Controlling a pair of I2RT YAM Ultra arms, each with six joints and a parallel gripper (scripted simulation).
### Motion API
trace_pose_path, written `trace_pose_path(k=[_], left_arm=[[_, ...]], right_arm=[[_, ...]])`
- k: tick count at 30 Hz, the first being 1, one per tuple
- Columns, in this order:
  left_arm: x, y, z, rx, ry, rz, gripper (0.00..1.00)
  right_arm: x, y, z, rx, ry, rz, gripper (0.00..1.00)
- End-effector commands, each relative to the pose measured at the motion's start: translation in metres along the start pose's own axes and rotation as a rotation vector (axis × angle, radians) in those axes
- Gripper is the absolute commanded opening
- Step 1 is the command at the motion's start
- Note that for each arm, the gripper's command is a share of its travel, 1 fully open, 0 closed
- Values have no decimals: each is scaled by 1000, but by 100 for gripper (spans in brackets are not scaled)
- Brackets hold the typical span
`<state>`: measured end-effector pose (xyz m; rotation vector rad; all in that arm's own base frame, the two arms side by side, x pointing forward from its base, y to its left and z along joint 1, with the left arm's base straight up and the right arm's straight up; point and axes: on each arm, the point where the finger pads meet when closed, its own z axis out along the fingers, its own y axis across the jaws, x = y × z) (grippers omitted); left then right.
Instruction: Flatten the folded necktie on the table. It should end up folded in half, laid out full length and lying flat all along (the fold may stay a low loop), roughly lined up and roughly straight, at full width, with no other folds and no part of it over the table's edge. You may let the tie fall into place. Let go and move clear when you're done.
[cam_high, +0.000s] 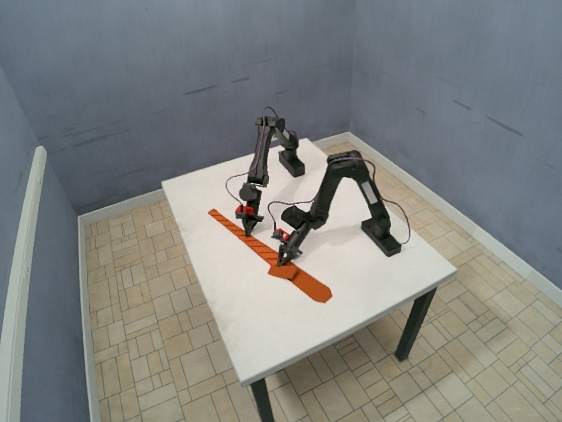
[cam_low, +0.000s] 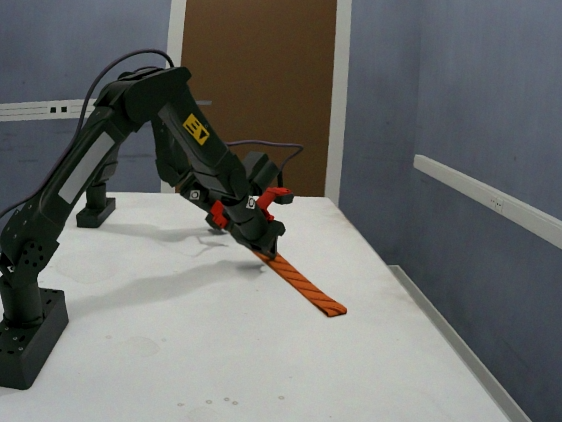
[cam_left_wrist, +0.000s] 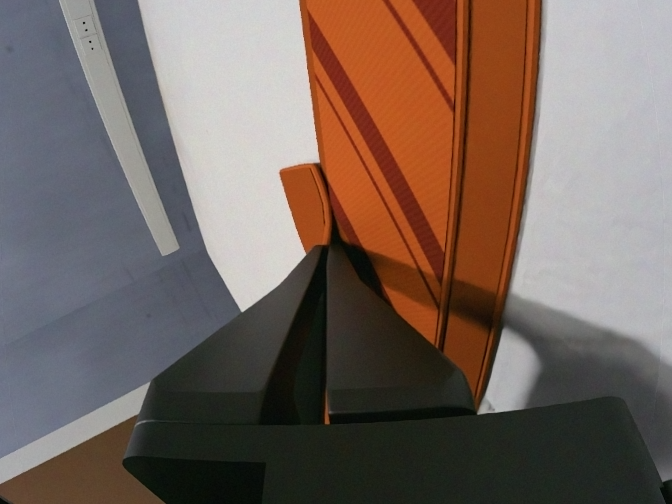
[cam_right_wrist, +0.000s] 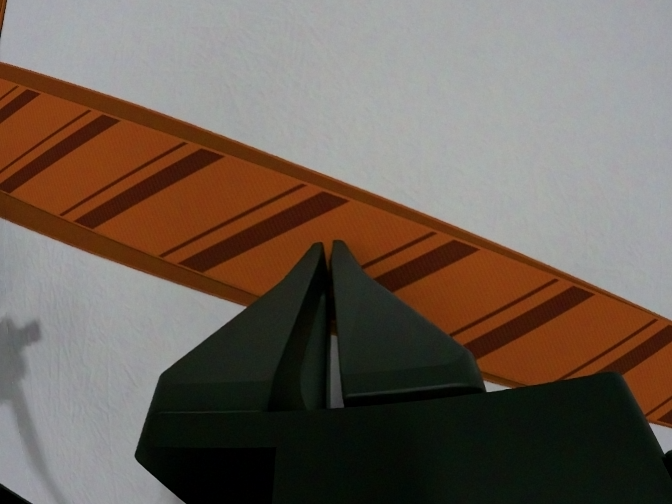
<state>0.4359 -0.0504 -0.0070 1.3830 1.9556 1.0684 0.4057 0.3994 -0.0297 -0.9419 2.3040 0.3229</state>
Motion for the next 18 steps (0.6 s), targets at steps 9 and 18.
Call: trace_pose_path(k=[9, 18], left_arm=[[-6, 12, 1, -34, -7, -33, 2], [-6, 16, -2, -62, -2, -148, 2]], right_arm=[[-2, 1, -1, -7, -18, 4, 4], [-2, 1, -1, -7, -18, 4, 4]])
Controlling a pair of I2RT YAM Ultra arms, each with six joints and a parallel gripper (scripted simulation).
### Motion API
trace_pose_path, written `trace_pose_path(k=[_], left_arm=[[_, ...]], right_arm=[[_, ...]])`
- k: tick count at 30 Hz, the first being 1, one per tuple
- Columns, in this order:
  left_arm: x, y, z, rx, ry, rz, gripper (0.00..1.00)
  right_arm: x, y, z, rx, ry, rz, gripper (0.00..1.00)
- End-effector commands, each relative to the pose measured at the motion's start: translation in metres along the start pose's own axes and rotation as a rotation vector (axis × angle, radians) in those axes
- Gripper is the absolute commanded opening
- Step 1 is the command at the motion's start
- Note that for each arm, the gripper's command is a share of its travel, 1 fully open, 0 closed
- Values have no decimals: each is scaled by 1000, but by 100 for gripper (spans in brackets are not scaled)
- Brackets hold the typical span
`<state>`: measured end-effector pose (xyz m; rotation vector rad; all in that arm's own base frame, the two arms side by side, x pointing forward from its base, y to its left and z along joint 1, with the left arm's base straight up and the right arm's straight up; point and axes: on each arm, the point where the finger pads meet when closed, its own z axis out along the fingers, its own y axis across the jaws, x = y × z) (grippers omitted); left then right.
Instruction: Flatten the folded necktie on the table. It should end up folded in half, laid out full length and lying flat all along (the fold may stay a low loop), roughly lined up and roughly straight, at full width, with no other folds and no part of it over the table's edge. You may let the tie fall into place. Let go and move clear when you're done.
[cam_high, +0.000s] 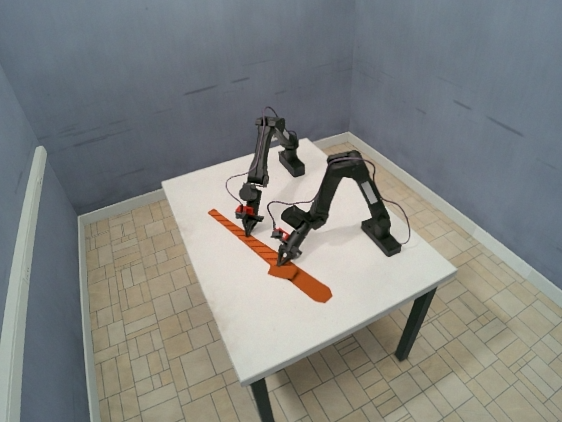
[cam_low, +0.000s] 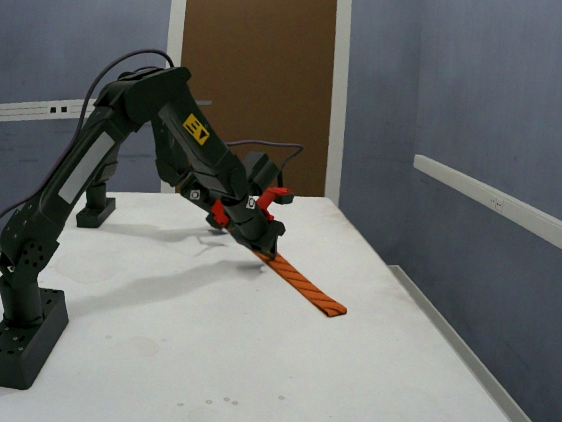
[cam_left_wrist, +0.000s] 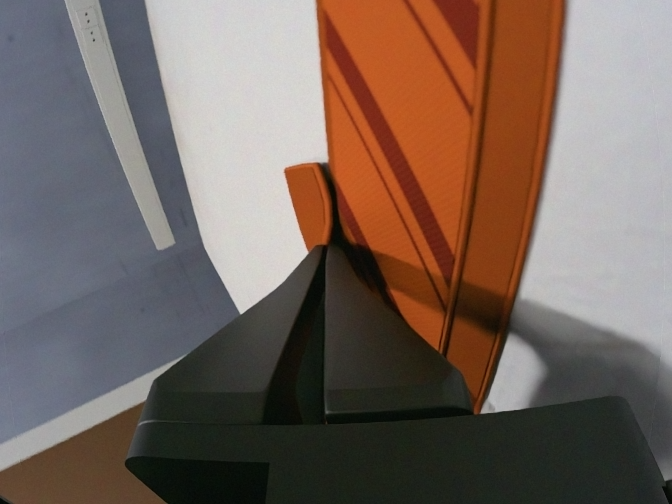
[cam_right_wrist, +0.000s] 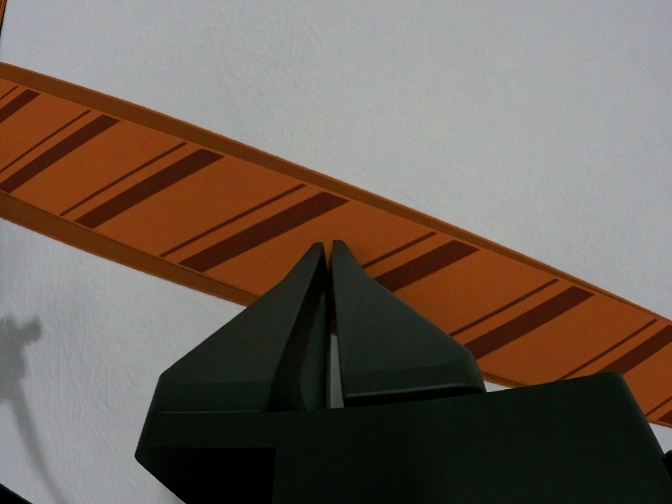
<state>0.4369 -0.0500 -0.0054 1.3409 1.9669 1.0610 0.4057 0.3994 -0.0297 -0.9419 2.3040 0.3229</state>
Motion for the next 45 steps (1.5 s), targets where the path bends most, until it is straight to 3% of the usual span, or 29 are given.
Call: trace_pose_path(k=[1, 28, 45], left_arm=[[-6, 16, -3, -64, -2, -157, 2], [10, 37, -27, -248, -34, -850, 2], [27, 44, -35, -326, -83, -1135, 2]], right_arm=[[-2, 1, -1, -7, -18, 4, 4], [-2, 1, -1, -7, -18, 4, 4], [-2, 1, -1, -7, -18, 4, 4]])
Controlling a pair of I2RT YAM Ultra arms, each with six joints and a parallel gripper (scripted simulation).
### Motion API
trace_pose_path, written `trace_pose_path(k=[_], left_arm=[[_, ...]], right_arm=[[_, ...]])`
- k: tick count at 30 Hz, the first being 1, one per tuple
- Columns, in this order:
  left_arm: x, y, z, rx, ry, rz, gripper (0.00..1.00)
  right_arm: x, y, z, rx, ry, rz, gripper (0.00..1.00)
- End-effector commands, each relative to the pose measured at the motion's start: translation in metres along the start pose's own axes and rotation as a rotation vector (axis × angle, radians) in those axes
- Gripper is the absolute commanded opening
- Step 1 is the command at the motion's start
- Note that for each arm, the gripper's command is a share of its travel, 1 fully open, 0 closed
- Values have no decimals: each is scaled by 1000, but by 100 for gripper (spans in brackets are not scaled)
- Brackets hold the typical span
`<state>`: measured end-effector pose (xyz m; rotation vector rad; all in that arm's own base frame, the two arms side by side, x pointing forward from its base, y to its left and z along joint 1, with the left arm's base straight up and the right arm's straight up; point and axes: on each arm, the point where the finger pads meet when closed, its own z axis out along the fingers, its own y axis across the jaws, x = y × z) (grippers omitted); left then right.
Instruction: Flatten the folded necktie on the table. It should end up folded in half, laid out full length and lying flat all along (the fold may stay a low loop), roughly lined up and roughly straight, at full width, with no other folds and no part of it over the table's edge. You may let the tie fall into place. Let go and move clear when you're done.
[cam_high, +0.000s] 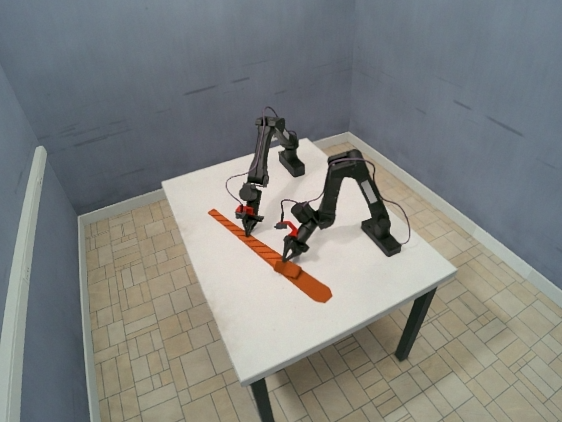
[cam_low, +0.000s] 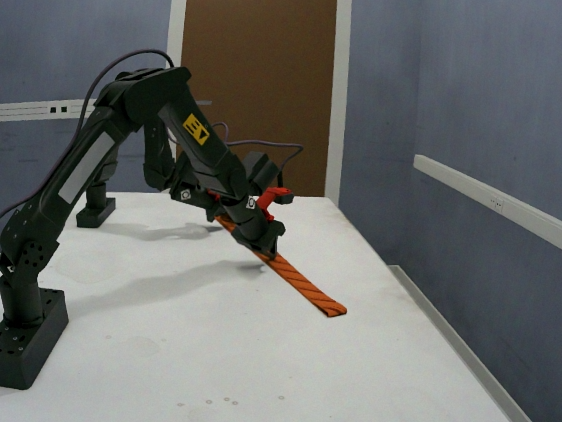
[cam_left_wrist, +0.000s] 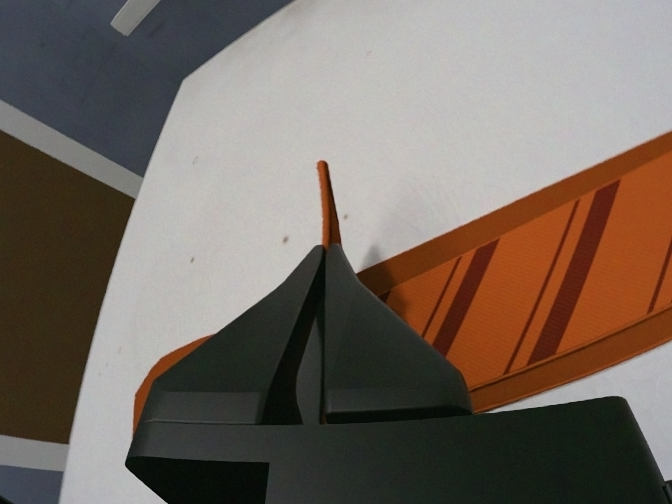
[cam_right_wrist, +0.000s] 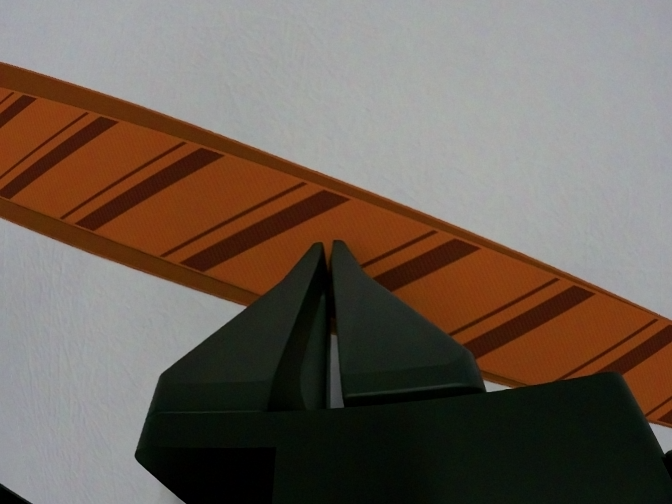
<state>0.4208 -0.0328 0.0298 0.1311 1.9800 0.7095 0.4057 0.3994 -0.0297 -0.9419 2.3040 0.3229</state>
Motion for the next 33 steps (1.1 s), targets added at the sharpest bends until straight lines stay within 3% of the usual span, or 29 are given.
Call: trace_pose_path(k=[1, 26, 33], left_arm=[[-15, 16, -3, -45, -51, -130, 2], [-8, 48, -7, -99, -115, -595, 2], [-2, 60, -10, -108, -121, -790, 2]], right_arm=[[-2, 1, -1, -7, -18, 4, 4], [-2, 1, -1, -7, -18, 4, 4], [-2, 1, -1, -7, -18, 4, 4]])
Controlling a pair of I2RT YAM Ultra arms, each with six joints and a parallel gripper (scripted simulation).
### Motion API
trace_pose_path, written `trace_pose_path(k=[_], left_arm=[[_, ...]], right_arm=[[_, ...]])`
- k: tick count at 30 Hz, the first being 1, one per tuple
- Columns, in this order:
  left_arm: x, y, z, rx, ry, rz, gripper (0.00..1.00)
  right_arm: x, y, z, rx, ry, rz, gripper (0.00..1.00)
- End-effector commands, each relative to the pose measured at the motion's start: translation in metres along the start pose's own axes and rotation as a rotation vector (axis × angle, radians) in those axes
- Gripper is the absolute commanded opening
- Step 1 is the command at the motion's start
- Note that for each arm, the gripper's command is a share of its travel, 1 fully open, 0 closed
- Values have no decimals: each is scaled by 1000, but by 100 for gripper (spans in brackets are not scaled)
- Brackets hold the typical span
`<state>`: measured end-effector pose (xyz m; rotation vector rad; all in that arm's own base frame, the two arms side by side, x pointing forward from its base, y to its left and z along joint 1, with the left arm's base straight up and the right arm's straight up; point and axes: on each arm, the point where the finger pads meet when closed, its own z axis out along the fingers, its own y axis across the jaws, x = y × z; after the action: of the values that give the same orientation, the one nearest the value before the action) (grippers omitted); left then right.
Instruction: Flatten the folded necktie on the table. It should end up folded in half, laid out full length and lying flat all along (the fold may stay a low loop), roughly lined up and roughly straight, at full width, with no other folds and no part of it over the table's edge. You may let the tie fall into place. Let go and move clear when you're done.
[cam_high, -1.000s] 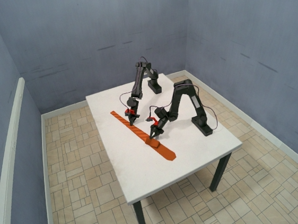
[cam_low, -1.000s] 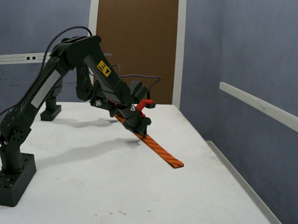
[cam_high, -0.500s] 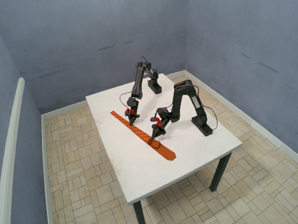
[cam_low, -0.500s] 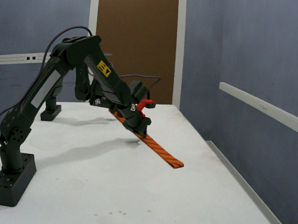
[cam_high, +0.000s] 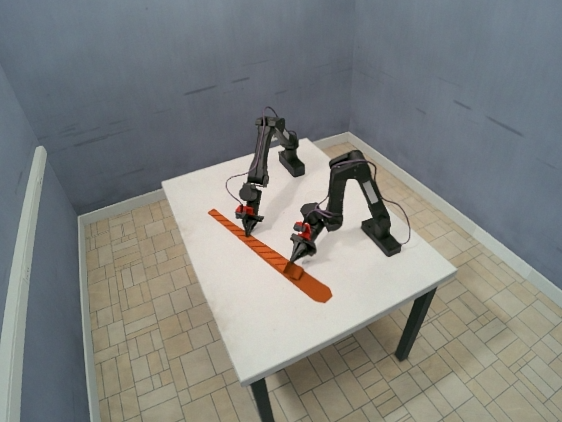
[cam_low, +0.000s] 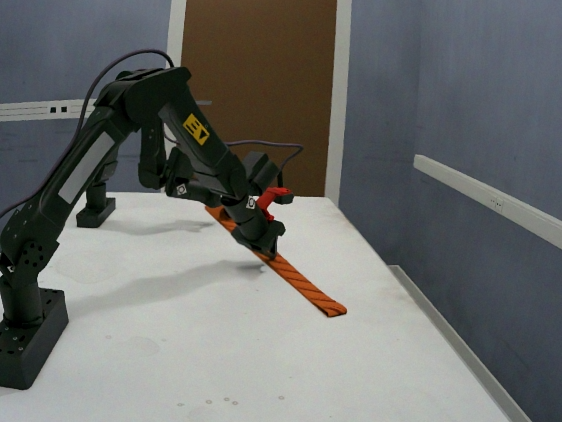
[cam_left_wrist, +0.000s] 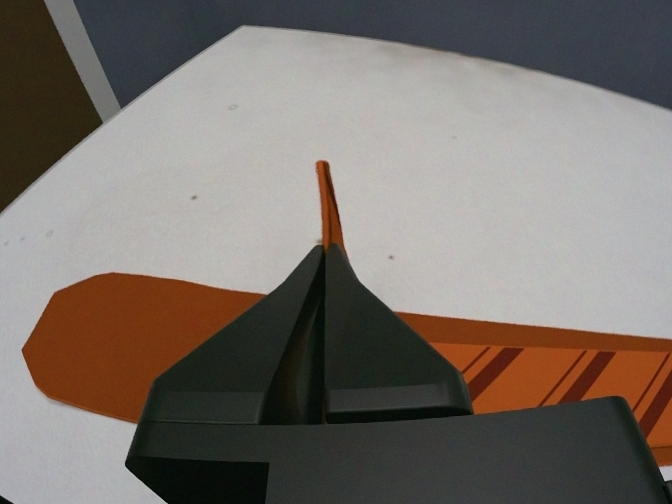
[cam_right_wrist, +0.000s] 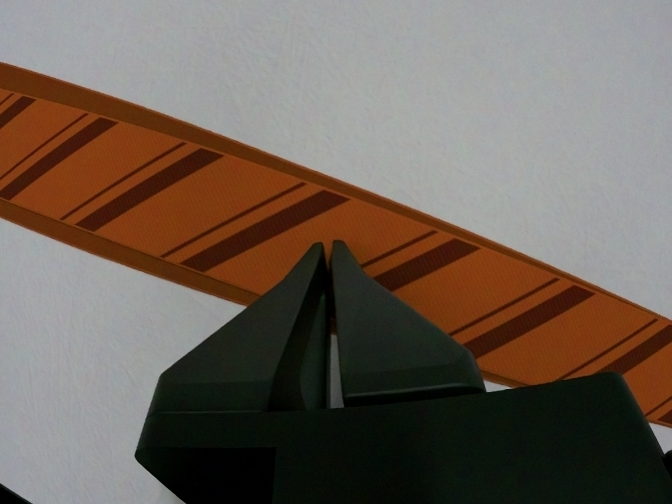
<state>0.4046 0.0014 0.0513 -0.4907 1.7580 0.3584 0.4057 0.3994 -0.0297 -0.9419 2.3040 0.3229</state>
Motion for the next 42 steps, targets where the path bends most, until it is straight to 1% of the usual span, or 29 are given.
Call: trace_pose_path(k=[1, 5, 11, 15, 18, 20, 23, 26, 32, 35, 37, 42], left_arm=[[-16, 10, -2, -21, -33, -161, 2], [-16, 12, -2, -23, -33, -184, 2], [-18, 23, -3, -38, -39, -361, 2], [-19, 26, -3, -42, -41, -412, 2], [-19, 33, -3, -49, -46, -514, 2], [-19, 33, -3, -49, -46, -514, 2], [-19, 38, -3, -56, -51, -599, 2], [-19, 40, -3, -59, -53, -635, 2], [-19, 51, -4, -72, -66, -822, 2], [-18, 53, -3, -74, -70, -865, 2], [-18, 53, -3, -74, -70, -865, 2], [-16, 63, -3, -85, -87, -1043, 2]], right_arm=[[-2, 1, -1, -7, -18, 4, 4], [-2, 1, -1, -7, -18, 4, 4], [-2, 1, -1, -7, -18, 4, 4], [-2, 1, -1, -7, -18, 4, 4], [-2, 1, -1, -7, -18, 4, 4], [-2, 1, -1, -7, -18, 4, 4], [-2, 1, -1, -7, -18, 4, 4], [-2, 1, -1, -7, -18, 4, 4], [-2, 1, -1, -7, -18, 4, 4], [-2, 1, -1, -7, -18, 4, 4], [-2, 1, -1, -7, -18, 4, 4], [-2, 1, -1, -7, -18, 4, 4]])
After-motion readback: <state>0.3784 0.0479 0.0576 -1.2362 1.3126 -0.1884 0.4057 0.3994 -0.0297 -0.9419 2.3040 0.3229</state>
